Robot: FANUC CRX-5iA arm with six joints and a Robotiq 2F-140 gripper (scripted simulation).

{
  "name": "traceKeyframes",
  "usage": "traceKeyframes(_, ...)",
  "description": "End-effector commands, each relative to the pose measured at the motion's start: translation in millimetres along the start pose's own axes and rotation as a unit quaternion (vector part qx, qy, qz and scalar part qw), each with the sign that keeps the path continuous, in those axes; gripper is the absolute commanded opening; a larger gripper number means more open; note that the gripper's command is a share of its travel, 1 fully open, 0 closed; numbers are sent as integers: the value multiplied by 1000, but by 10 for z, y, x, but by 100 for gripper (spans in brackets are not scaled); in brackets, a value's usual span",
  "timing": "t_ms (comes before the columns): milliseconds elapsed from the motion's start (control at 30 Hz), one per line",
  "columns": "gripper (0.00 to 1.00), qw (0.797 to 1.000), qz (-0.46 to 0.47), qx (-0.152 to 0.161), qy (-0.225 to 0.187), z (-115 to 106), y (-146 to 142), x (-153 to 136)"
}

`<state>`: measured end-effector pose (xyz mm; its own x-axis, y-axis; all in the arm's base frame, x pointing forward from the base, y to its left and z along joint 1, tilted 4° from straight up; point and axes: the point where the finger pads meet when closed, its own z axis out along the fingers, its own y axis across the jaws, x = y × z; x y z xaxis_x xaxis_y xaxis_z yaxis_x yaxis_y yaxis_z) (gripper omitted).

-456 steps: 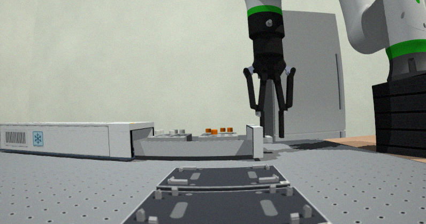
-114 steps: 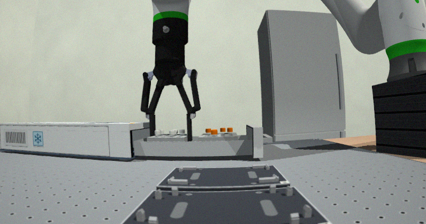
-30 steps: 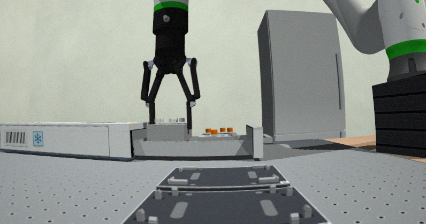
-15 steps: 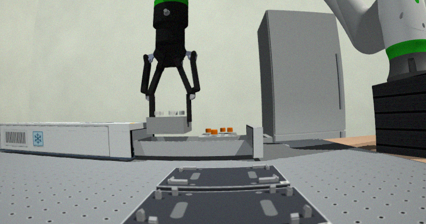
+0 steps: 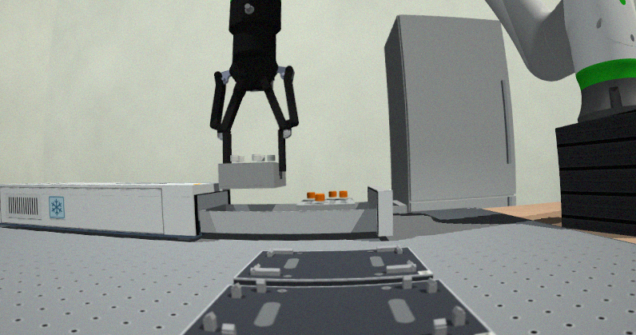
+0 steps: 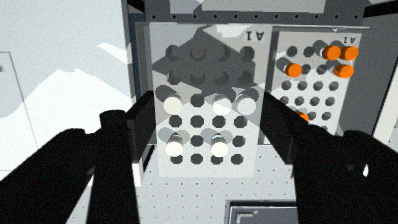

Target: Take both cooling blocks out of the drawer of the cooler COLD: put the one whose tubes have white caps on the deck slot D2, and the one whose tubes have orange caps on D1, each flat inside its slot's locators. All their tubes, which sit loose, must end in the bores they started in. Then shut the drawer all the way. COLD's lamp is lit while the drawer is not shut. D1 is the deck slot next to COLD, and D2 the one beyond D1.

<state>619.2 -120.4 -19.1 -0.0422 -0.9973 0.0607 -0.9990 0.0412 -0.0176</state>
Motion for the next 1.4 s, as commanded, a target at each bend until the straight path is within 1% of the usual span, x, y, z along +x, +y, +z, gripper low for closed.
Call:
traceKeyframes(0, 10, 1000, 0, 1, 0, -48, -10, 2)
traceKeyframes(967, 10, 1000, 0, 1, 0, -408, -9, 2)
traceKeyframes(1200, 10, 1000, 0, 1, 0, -474, -9, 2)
traceKeyframes(1367, 10, 1000, 0, 1, 0, -475, -9, 2)
